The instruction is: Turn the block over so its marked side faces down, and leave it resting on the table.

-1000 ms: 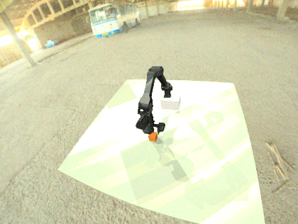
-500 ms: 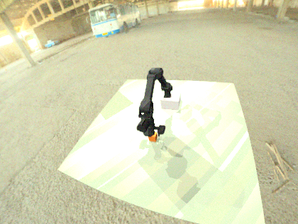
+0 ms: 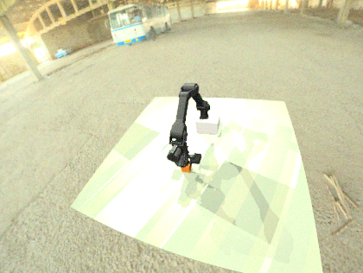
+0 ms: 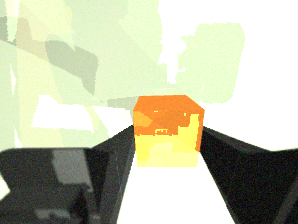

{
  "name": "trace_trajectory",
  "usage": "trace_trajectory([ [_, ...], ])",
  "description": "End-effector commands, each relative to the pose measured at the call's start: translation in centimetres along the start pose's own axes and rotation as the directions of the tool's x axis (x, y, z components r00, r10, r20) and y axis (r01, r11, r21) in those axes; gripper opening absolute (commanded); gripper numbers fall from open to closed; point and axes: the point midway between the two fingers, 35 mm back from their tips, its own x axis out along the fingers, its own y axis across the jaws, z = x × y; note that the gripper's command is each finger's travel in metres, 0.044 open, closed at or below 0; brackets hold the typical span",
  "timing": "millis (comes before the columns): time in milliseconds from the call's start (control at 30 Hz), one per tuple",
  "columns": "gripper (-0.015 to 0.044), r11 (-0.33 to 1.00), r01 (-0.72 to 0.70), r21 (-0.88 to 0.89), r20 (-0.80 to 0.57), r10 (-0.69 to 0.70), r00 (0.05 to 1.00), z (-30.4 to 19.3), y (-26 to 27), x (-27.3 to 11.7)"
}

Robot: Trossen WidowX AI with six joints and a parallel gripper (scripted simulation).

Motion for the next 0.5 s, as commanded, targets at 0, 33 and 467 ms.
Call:
trace_trajectory([
  [0,0.0197,1.000,0.003,0.001,-0.003,-0.003,1.000,-0.07,-0.02,0.18],
  [33,0.0190,1.000,0.003,0.001,-0.003,-0.003,1.000,-0.07,-0.02,0.18],
  [467,0.0103,1.000,0.003,0.001,-0.003,-0.003,1.000,-0.07,-0.02,0.18],
])
